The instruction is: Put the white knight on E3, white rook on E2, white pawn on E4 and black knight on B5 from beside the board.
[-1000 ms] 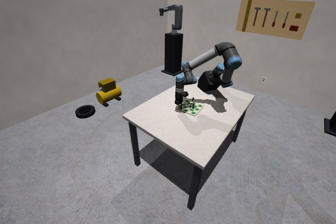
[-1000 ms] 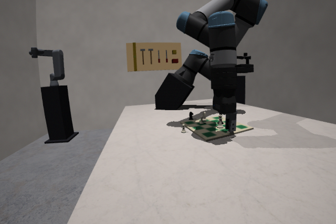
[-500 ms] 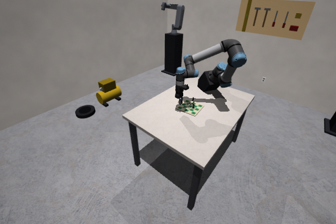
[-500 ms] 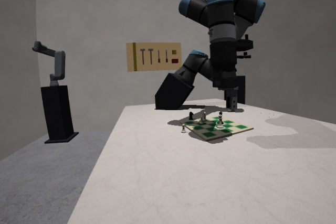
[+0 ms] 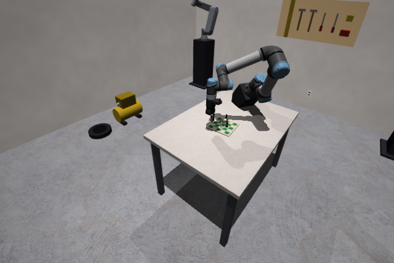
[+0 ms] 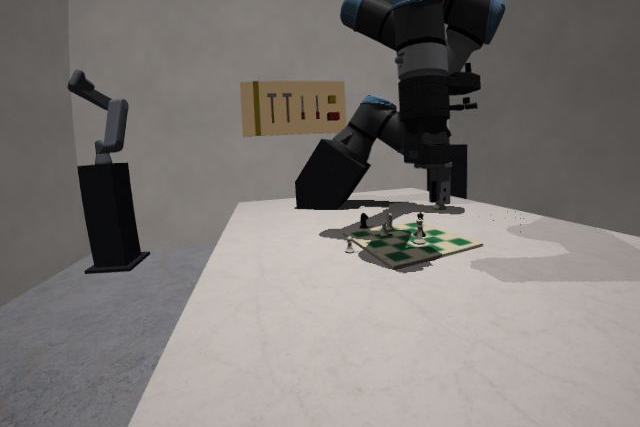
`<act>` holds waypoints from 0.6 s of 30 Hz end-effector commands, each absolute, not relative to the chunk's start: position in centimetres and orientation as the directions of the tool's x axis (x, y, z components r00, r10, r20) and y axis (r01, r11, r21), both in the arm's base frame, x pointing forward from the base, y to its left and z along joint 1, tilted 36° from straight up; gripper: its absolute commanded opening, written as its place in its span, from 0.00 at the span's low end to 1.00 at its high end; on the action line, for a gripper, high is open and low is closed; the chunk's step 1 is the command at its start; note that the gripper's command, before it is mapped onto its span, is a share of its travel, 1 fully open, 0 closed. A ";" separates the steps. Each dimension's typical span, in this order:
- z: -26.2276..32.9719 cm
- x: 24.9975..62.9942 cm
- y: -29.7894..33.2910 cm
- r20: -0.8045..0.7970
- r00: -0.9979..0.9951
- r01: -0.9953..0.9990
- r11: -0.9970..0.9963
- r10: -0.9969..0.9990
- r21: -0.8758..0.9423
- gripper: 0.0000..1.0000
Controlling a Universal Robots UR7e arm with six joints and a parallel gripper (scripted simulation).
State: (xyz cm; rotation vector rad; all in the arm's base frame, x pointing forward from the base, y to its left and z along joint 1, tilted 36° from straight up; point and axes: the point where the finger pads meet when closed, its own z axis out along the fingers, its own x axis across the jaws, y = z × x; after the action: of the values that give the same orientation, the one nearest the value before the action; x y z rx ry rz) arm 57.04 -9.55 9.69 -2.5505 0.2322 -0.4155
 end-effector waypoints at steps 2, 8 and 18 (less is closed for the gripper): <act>9.8 55.1 -9.3 0.254 0.939 -0.066 -0.844 -0.233 -0.532 0.00; 9.7 51.9 -8.7 0.268 0.940 -0.041 -0.851 -0.210 -0.524 0.00; 8.2 41.6 -4.7 0.315 0.940 0.047 -0.867 -0.130 -0.496 0.00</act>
State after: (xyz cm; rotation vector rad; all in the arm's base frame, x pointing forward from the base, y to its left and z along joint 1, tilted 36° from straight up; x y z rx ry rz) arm 45.88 -6.21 8.43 -2.5755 0.1024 -0.4418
